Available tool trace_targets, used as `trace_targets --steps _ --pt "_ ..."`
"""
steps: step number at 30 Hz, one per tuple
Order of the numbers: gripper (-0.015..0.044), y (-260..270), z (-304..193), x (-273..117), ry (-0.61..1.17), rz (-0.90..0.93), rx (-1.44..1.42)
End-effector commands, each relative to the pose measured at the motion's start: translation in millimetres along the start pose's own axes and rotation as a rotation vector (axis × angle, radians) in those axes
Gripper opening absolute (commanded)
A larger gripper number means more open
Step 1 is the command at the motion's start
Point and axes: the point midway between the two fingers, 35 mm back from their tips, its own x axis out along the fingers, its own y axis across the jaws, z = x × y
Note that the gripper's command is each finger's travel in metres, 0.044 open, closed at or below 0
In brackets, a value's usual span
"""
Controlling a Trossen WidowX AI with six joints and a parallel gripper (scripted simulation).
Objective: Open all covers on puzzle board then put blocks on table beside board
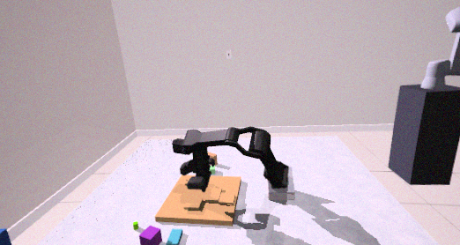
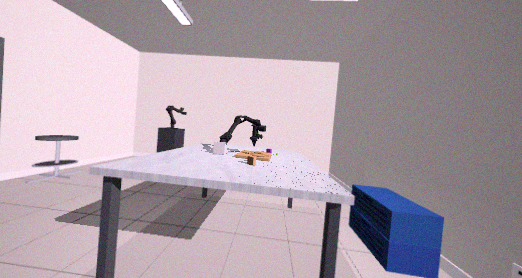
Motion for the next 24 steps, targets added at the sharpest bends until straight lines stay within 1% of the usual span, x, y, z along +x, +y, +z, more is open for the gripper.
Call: trace_targets --steps 1,14,24 --pt "0.0000 1.5 -0.3 -0.3 0.000 0.007 -0.003" --pt "0.0000 1.5 -0.3 0.2 0.000 0.007 -0.003" --pt "0.0000 1.6 0.5 9.1 0.000 0.007 -0.003"
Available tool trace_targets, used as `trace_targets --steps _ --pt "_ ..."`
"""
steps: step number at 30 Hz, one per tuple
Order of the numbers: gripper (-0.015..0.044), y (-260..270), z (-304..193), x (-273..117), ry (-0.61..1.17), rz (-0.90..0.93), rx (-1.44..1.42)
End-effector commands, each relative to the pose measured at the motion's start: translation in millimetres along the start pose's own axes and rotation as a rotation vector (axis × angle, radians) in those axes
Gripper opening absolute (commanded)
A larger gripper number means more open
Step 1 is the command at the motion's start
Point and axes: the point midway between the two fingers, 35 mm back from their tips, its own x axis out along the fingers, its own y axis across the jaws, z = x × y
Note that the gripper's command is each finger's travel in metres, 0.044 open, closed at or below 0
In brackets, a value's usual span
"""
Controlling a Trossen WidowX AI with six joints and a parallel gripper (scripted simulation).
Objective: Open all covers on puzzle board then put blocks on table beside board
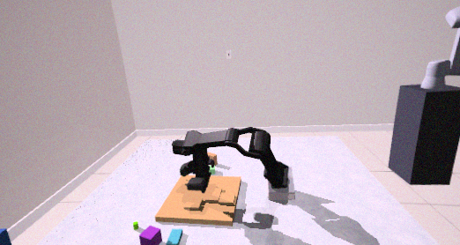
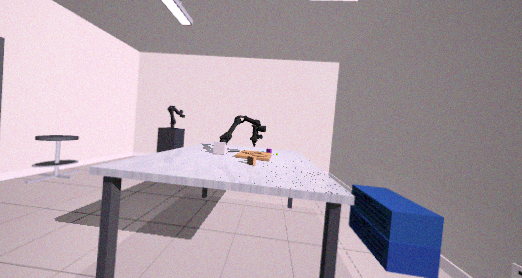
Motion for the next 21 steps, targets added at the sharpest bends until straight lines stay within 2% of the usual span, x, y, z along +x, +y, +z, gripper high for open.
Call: trace_targets --steps 1,21 --pt "0.0000 1 -1 6 0.004 0.006 0.003" --pt "0.0000 1 0 26 0.003 0.005 0.003"
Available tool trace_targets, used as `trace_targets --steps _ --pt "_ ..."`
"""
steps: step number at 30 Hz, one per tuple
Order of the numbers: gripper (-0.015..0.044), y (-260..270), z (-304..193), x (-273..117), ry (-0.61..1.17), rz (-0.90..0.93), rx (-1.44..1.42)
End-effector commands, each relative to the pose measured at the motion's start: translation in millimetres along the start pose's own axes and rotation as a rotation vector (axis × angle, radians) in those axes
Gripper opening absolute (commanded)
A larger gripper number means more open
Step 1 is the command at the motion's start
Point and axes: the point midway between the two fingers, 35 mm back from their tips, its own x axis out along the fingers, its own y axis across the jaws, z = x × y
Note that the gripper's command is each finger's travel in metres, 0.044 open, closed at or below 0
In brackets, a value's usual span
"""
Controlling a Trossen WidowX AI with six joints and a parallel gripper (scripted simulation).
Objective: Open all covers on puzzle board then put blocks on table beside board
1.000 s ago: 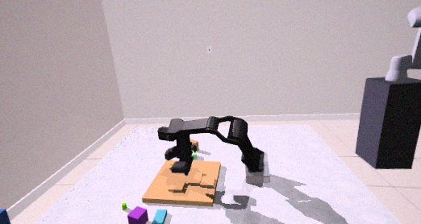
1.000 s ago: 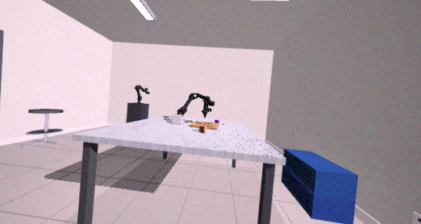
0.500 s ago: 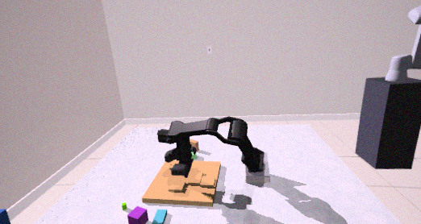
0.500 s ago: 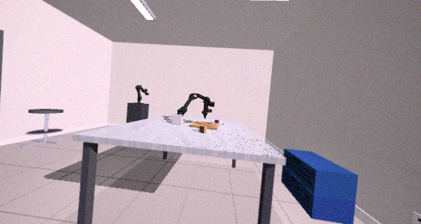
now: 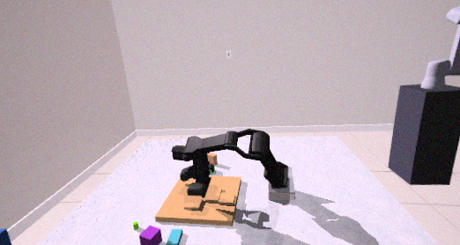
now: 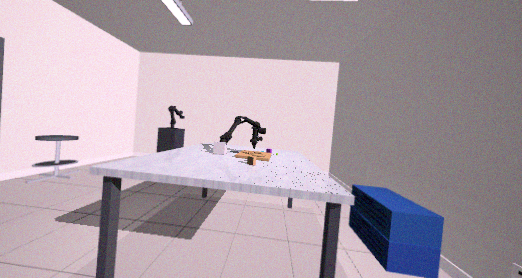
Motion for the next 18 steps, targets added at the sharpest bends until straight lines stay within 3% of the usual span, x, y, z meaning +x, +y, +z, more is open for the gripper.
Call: trace_targets --steps 1,18 --pt "0.0000 1 -1 7 0.005 0.006 0.004" --pt "0.0000 2 -2 23 0.005 0.008 0.004"
